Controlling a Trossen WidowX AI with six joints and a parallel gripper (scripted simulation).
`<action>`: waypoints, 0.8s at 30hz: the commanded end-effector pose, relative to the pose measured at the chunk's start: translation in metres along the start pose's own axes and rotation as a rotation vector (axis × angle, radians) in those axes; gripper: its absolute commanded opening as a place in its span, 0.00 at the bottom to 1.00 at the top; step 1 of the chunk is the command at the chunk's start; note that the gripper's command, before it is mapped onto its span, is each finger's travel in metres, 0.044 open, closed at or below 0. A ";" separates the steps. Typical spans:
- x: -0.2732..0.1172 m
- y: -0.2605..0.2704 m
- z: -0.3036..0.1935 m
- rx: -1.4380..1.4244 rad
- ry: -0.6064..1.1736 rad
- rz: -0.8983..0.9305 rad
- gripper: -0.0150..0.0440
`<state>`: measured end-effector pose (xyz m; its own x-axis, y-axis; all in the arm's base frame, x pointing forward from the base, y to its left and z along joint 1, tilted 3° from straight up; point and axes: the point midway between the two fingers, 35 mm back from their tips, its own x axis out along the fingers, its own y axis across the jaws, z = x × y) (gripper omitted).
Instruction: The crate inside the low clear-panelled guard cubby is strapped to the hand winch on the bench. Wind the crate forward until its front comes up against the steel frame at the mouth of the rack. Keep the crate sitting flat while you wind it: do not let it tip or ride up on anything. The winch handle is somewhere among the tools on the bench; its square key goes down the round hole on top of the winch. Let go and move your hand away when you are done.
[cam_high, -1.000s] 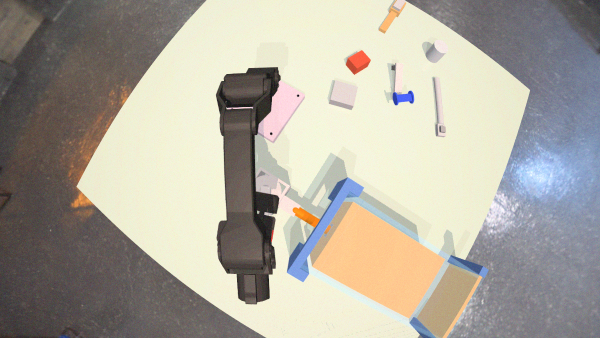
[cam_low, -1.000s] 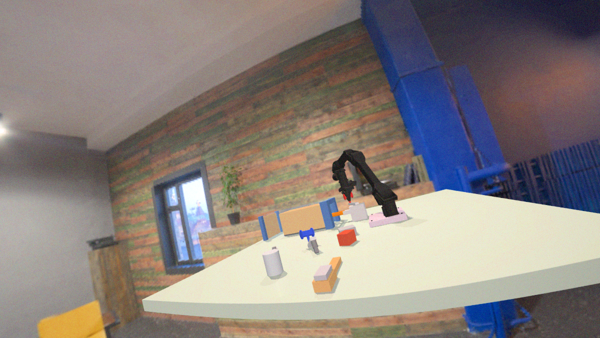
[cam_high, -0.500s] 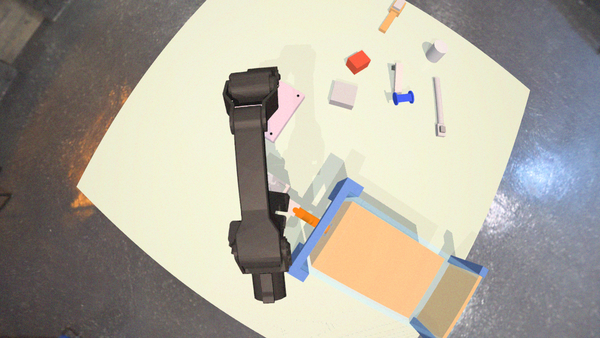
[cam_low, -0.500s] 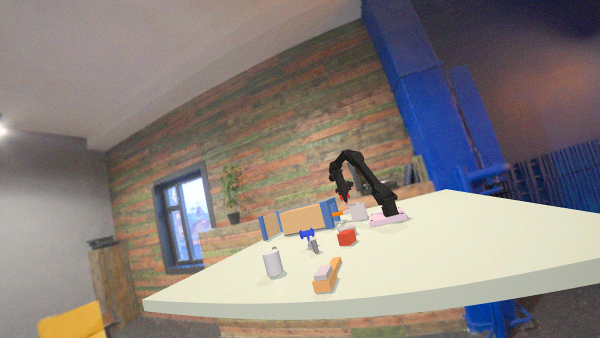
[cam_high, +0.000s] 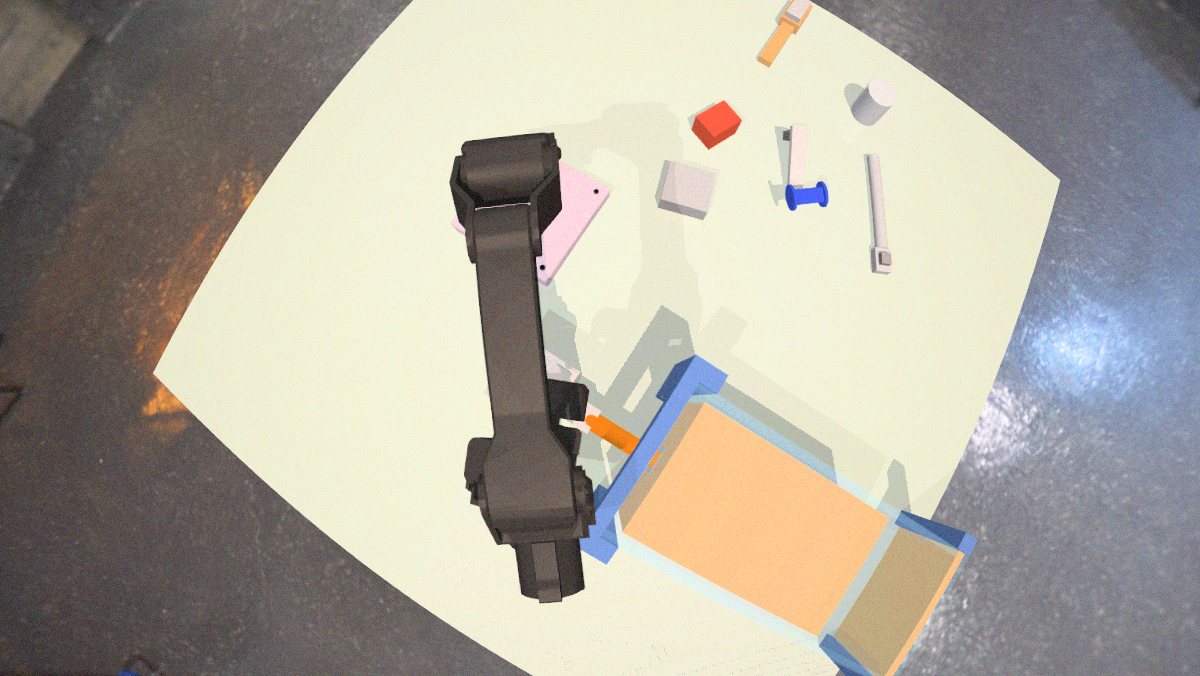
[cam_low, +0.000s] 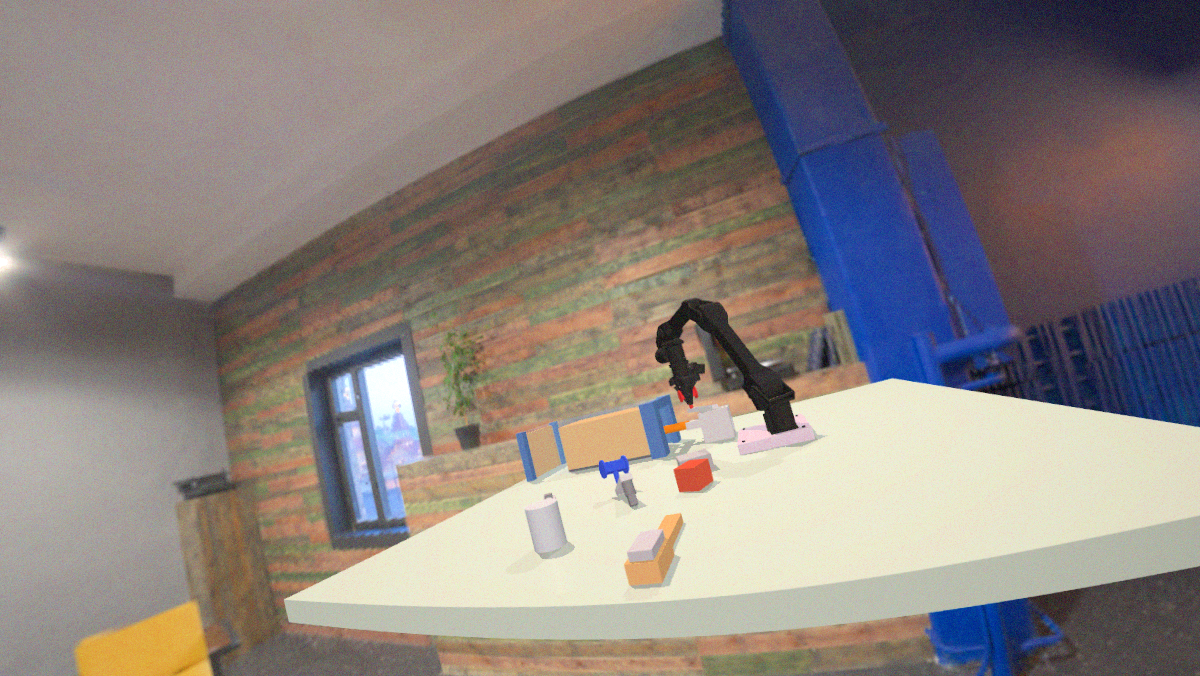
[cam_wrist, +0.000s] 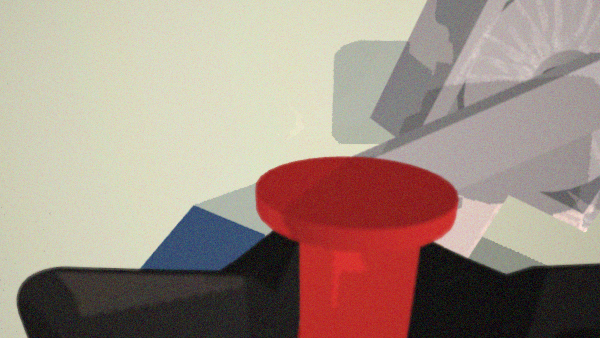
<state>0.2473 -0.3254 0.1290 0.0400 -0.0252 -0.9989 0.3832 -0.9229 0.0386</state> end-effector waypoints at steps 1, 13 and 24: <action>-0.001 -0.014 -0.022 -0.034 0.024 -0.024 0.25; -0.001 -0.023 -0.030 -0.034 0.025 -0.025 0.25; -0.001 -0.031 -0.037 -0.034 0.026 -0.026 0.25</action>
<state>0.2619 -0.3028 0.1297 0.0515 -0.0299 -0.9982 0.3885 -0.9202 0.0477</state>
